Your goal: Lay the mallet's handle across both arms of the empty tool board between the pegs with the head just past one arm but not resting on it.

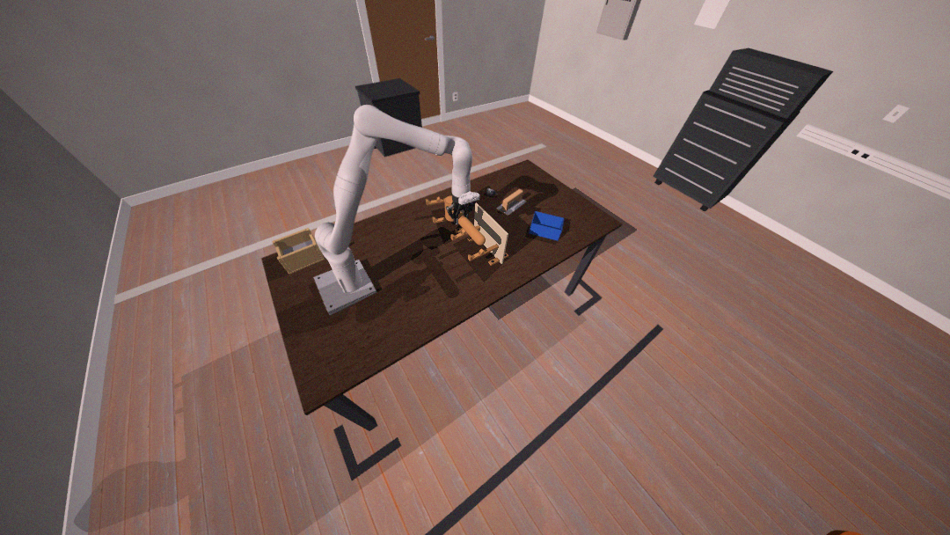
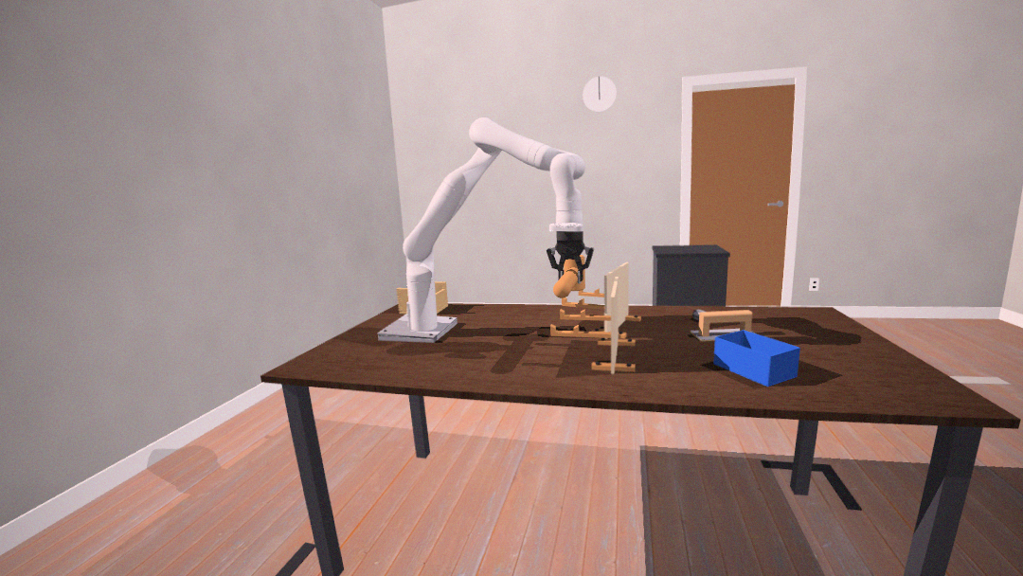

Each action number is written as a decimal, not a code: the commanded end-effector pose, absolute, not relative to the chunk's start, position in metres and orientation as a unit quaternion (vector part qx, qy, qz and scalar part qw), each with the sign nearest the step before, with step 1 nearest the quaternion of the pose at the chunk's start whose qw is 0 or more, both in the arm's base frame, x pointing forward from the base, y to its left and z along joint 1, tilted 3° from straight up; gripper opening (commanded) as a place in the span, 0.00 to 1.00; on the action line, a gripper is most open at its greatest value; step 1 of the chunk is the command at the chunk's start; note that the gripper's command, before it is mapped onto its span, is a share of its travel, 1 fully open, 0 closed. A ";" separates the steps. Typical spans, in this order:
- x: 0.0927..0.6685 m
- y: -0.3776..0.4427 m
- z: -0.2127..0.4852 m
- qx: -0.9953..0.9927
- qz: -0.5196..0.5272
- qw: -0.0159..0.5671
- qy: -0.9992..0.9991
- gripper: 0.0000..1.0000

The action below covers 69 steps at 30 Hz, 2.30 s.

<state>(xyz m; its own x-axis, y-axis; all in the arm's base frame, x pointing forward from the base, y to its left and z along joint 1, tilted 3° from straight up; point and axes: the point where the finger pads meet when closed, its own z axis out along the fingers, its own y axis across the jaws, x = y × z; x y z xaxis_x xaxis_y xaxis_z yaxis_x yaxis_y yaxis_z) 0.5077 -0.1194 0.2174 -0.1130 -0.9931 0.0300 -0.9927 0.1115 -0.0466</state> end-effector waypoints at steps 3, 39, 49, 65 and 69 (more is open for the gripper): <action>0.521 -0.088 0.218 -0.667 -0.028 0.005 0.744 0.10; 0.550 0.166 0.212 -0.668 -0.028 0.005 0.744 0.10; 0.550 0.170 0.212 -0.661 -0.028 0.005 0.750 0.10; 0.551 0.170 0.212 -0.572 -0.028 0.009 0.820 0.10; 0.551 0.170 0.212 -0.570 -0.028 0.009 0.821 0.10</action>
<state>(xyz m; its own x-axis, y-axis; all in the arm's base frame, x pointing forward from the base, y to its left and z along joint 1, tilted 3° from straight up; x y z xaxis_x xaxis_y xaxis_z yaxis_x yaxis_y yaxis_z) 0.5508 0.1687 0.2112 -0.3485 -0.9372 0.0180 -0.9363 0.3471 -0.0537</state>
